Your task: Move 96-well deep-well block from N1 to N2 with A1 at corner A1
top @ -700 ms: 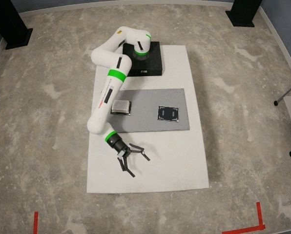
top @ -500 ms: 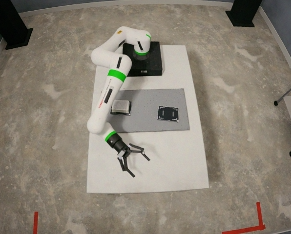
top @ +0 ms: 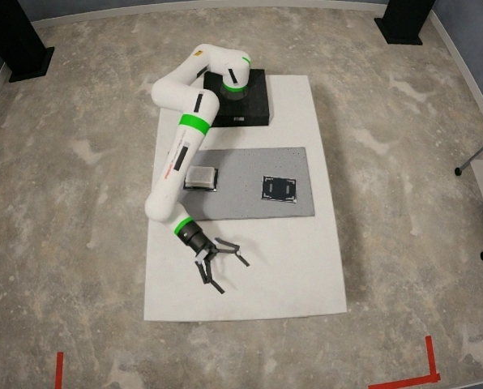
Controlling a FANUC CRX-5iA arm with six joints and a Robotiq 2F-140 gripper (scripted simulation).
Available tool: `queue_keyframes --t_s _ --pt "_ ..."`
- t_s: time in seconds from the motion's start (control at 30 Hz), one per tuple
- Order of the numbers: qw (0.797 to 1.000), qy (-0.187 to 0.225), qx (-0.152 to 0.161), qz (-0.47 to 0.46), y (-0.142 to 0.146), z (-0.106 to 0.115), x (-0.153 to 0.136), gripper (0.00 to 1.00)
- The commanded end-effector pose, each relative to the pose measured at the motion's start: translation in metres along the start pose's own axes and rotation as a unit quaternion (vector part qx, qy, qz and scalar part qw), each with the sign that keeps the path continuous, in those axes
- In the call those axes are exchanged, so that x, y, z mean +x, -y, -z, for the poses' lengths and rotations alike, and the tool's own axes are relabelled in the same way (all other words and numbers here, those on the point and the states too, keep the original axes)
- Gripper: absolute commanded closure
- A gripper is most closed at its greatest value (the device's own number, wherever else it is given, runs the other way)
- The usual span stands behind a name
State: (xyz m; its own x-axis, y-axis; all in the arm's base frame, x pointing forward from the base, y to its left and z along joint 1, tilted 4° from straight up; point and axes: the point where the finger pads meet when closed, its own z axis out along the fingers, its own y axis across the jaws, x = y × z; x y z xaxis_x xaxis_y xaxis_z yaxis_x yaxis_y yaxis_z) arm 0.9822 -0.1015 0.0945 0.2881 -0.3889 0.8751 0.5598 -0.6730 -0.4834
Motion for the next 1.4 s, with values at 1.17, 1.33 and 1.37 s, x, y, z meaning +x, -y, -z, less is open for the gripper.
queue_keyframes --t_s 1.17,1.33,1.37 --pt "0.96 0.252 -0.022 0.12 0.059 0.089 -0.114 0.0" --pt "0.946 0.292 -0.023 0.141 0.066 0.105 -0.124 0.0" --pt "0.946 0.292 -0.023 0.141 0.067 0.109 -0.127 0.0"
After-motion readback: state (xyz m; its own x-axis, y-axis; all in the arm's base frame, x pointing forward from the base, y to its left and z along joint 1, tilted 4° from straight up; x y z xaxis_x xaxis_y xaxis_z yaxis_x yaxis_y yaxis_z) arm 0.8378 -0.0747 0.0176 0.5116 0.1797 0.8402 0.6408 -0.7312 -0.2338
